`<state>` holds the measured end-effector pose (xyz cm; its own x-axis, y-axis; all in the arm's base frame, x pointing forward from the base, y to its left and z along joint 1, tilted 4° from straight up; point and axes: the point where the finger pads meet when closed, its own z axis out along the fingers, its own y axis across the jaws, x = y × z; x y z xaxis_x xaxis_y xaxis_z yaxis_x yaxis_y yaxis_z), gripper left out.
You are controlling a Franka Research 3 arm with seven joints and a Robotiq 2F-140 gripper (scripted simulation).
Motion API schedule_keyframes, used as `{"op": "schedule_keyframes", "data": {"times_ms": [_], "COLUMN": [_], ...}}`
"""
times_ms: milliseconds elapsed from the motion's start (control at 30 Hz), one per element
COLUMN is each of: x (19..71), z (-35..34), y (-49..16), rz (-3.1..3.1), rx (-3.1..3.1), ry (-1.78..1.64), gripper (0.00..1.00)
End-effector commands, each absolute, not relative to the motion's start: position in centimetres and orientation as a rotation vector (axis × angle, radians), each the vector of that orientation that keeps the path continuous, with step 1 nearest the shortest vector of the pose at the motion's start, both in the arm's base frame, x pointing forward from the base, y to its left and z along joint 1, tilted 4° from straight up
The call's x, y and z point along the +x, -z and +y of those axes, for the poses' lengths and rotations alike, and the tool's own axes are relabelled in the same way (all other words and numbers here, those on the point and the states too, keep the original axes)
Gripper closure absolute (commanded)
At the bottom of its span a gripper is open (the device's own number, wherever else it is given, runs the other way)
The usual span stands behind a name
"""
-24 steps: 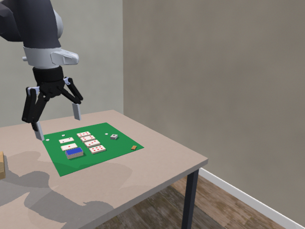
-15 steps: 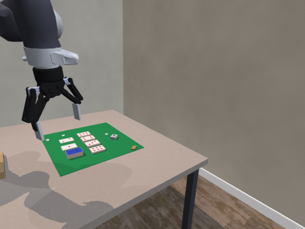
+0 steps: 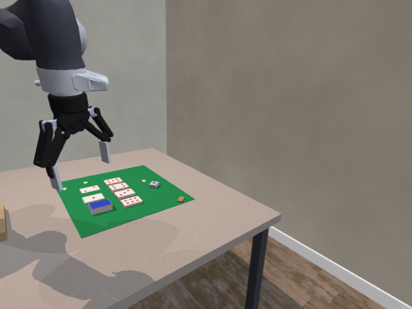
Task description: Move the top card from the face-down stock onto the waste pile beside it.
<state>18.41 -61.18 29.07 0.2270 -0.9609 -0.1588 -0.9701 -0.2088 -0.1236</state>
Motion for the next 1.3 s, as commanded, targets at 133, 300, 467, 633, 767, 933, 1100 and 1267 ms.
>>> {"op": "schedule_keyframes", "data": {"times_ms": [133,300,467,633,767,933,1100,1267], "x": [27.8,31.6,38.2,40.2,39.7,39.6,39.6,39.6], "z": [-55.6,-50.8,-38.6,-26.6,-22.4,-21.7,-21.7,-21.7], "y": [-24.1,-21.2,-14.7,-8.8,-6.8,-6.5,-6.5,-6.5], "rz": [1.543,1.327,0.906,0.551,0.408,0.383,0.382,0.382], "rx": [-2.527,-2.666,-2.883,-3.016,-3.057,-3.064,-3.064,-3.064], "ry": [-0.049,-0.048,-0.057,-0.070,-0.077,-0.078,-0.078,-0.078], "gripper": [0.00,0.00,0.00,0.00,0.00,0.00,0.00,0.00]}}
